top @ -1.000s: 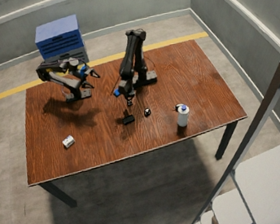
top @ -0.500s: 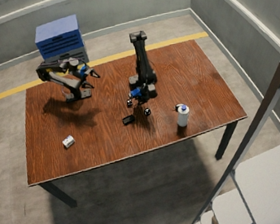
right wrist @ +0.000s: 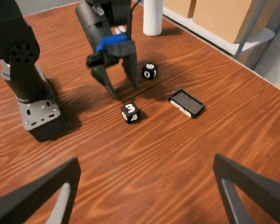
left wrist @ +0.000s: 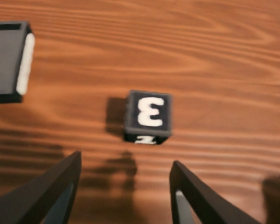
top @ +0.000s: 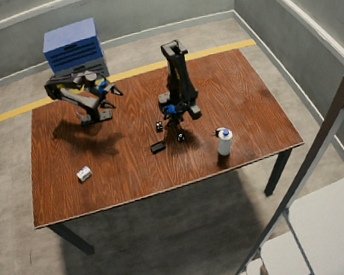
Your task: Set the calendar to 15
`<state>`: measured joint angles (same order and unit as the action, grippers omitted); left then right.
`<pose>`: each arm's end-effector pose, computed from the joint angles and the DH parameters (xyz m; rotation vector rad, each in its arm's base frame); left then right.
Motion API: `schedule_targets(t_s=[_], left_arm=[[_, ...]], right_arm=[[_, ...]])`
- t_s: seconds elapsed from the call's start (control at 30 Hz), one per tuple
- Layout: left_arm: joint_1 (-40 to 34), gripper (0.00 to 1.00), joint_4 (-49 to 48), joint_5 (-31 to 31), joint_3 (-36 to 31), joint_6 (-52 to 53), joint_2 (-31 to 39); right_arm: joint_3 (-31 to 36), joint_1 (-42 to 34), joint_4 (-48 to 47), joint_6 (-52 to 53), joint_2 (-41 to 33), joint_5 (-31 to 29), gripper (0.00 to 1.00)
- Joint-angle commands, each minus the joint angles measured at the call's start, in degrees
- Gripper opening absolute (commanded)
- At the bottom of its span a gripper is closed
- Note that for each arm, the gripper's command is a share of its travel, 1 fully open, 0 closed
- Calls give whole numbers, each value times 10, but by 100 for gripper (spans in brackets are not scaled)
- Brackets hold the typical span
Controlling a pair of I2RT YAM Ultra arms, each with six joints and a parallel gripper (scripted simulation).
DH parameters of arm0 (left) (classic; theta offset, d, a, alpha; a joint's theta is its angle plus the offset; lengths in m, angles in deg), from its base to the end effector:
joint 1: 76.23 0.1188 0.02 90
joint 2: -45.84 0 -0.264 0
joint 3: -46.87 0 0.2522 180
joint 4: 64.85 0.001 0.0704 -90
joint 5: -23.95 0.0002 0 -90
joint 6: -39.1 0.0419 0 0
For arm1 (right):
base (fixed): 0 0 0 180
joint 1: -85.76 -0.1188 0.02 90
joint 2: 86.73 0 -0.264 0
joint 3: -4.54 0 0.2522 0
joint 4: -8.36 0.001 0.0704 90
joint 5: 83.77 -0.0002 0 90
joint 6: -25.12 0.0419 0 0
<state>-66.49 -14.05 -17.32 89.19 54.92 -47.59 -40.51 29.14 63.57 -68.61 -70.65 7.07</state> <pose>0.1764 -0.0007 0.0901 1.7152 1.6952 -0.7942 0.0469 0.0740 0.2642 -1.0541 1.7940 0.5900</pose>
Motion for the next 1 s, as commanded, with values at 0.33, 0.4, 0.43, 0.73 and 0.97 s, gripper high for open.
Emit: schedule_targets(t_s=[0.33, 0.4, 0.43, 0.73, 0.97], left_arm=[[24, 55, -1, 50, -27, 48, -22], [18, 55, -10, 52, -29, 39, -21], [18, 55, -10, 52, -29, 39, -21], [-25, 55, -73, 63, -50, -24, -9], [-50, 55, -124, 67, -63, -65, -18]], right_arm=[[-10, 2, 10, -1, -10, 4, 100], [-10, 2, 10, -1, -10, 4, 100], [-10, 2, 10, -1, -10, 4, 100], [-10, 2, 10, -1, -10, 4, 100], [-10, 2, 10, -1, -10, 4, 100]])
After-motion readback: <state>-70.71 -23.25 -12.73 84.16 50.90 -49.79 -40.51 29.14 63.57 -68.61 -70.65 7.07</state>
